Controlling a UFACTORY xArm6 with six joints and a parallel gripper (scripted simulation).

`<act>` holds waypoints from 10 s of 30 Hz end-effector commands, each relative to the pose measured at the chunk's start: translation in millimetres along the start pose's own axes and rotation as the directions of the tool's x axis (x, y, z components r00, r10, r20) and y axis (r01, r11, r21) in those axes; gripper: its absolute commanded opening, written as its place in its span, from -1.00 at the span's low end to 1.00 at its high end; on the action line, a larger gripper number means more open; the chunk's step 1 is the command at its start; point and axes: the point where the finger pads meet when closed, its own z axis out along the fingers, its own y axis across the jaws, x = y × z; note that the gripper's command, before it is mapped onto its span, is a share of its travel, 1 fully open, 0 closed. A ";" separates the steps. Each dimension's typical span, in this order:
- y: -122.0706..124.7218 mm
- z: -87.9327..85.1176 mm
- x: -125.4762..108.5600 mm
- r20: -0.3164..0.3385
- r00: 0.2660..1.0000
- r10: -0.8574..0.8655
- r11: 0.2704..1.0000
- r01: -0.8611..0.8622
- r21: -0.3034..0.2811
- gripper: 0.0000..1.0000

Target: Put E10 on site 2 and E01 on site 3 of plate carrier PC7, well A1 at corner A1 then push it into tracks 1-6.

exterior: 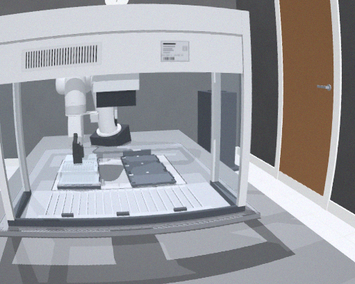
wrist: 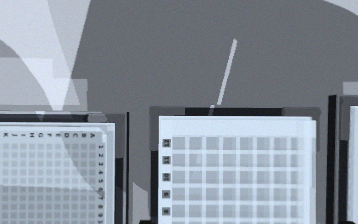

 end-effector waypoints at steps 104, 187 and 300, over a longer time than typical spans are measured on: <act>1.7 20.3 -0.4 0.001 1.000 0.000 1.000 0.000 -0.004 -1.00; 1.6 -38.2 -0.4 0.001 1.000 0.000 1.000 0.000 -0.004 -1.00; 106.1 -90.6 233.2 -0.001 0.999 -0.048 0.999 0.048 -0.005 -1.00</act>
